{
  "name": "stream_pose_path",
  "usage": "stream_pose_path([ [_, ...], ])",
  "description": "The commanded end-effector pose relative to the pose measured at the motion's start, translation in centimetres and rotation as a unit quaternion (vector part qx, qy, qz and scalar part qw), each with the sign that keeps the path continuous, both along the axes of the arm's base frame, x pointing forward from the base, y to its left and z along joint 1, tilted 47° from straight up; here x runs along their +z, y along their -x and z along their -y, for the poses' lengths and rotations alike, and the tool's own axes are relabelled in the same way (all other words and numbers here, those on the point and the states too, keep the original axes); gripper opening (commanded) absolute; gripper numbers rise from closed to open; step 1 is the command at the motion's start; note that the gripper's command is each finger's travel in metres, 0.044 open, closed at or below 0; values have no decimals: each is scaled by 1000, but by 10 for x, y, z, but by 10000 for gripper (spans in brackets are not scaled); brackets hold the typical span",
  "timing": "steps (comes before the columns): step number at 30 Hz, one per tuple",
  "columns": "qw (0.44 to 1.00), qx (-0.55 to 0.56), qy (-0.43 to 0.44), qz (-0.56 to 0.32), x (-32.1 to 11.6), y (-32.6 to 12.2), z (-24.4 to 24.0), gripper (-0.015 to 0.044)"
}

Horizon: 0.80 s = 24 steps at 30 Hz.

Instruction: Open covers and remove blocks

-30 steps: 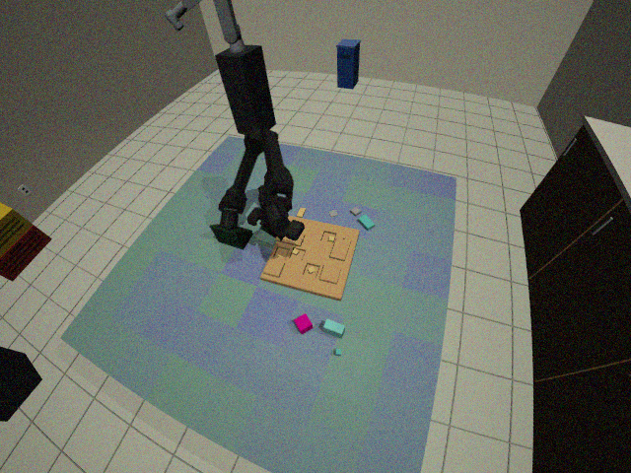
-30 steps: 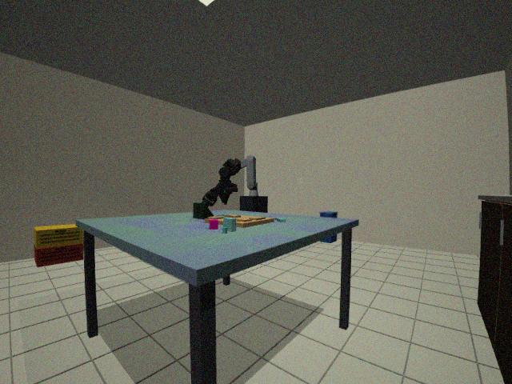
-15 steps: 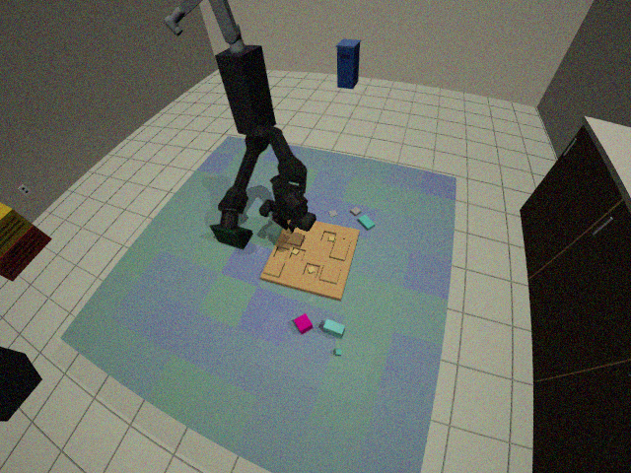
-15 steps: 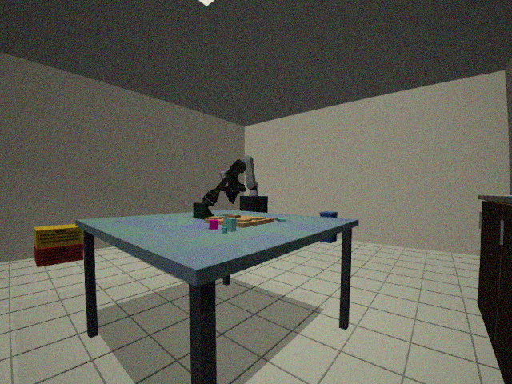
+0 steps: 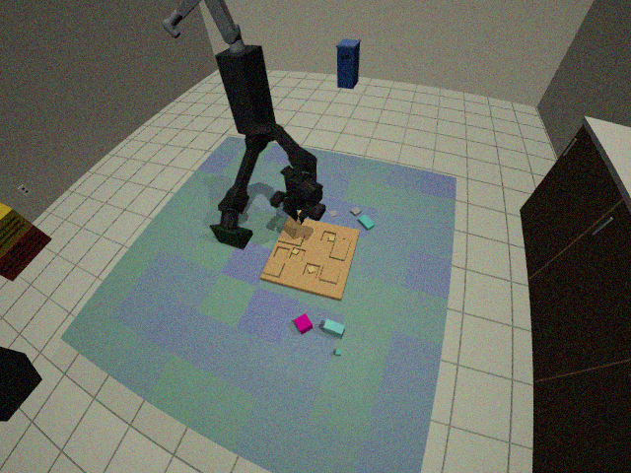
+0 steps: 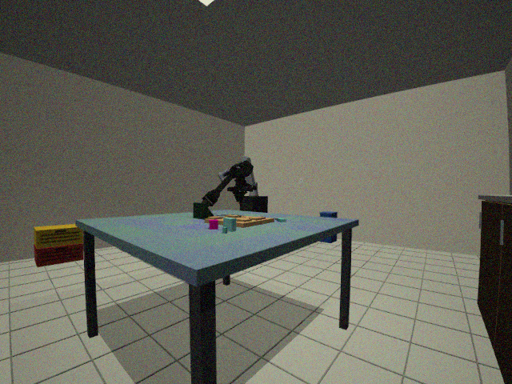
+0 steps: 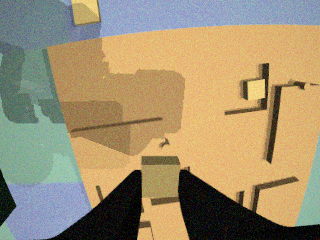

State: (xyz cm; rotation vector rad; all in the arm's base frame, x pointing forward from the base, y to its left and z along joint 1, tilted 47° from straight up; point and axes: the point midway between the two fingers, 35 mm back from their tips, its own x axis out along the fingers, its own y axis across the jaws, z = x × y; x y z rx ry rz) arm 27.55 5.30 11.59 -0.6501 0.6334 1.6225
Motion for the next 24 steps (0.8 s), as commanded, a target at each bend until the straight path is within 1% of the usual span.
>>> stream_pose_path([
  [1,1000,-2,-1,5,13,-2,-11,80],
  [24,1000,0,-12,5,74,10,-69,80],
])
